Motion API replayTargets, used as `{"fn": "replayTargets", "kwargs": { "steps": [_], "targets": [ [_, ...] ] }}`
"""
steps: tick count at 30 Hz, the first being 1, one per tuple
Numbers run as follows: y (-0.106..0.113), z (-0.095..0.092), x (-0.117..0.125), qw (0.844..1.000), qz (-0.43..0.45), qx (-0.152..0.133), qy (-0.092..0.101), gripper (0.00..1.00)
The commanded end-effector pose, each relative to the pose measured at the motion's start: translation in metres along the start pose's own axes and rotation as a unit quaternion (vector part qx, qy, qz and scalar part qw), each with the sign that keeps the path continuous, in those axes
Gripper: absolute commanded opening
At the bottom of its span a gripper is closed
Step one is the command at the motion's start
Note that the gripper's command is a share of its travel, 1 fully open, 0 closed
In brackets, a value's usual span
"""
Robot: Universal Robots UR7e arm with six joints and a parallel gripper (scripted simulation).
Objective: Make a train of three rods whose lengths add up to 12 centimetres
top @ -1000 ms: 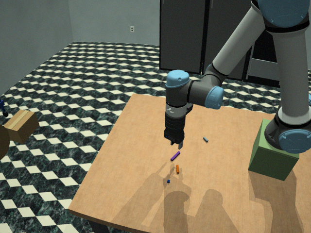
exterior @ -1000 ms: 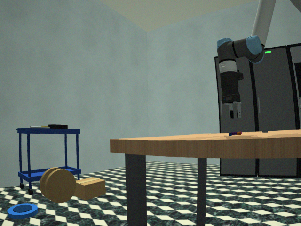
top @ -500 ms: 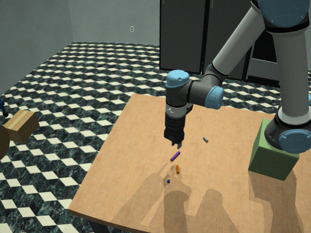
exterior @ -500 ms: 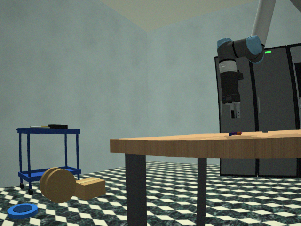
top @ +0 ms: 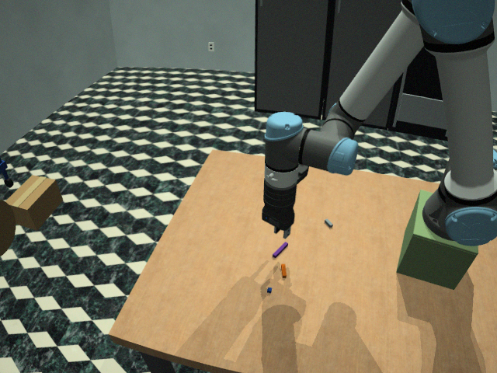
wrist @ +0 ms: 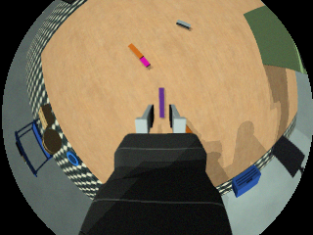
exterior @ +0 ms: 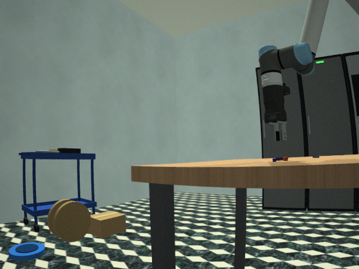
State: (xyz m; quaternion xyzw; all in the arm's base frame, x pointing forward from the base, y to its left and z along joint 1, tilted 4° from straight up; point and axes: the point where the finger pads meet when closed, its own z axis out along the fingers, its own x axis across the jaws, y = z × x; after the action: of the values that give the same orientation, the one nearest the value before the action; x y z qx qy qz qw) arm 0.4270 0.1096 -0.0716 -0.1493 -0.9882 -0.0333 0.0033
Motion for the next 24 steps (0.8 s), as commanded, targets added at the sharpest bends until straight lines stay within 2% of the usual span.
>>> {"fn": "replayTargets", "kwargs": {
  "steps": [1, 24],
  "targets": [
    [0.0, 0.0, 0.0, 1.0, 0.0, 0.0, -0.001, 0.54],
    [0.0, 0.021, 0.0, 1.0, 0.0, 0.0, -0.001, 0.54]
  ]
}}
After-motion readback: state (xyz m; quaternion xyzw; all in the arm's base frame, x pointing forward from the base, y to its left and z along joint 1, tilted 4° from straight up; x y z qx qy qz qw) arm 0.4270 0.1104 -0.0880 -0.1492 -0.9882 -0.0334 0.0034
